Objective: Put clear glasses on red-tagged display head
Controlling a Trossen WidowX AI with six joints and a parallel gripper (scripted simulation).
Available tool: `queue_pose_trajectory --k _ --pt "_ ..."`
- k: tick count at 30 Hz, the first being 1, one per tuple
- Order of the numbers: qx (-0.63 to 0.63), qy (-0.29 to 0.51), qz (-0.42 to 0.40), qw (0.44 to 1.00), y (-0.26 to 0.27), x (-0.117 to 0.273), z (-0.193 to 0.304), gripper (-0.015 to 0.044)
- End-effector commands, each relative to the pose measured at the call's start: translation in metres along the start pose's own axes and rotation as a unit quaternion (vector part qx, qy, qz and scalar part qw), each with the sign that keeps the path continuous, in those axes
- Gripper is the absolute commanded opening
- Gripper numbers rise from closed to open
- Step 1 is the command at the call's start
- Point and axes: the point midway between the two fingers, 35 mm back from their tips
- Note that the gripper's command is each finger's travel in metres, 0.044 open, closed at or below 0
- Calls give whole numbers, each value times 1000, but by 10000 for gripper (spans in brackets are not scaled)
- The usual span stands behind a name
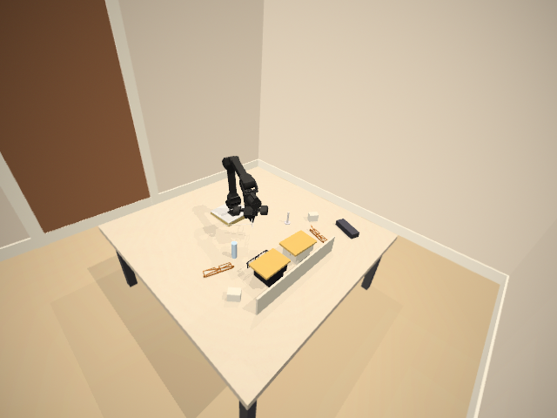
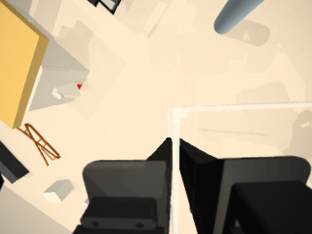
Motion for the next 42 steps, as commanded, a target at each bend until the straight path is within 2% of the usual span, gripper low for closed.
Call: queue_pose_trajectory --k 1,21,42 --pt "47 -2 -11 999 -6 5 1 0" --pt "309 -32 -51 949 -38 23 7 0" --pt "559 -94 -60 822 -66 40 17 0"
Point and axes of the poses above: the point midway between the two fingers, 35 mm back from their tips, its own x axis back along the fingers, its own y axis across the jaws, z = x × y, and after that the axes turned 9 degrees about x, right-handed
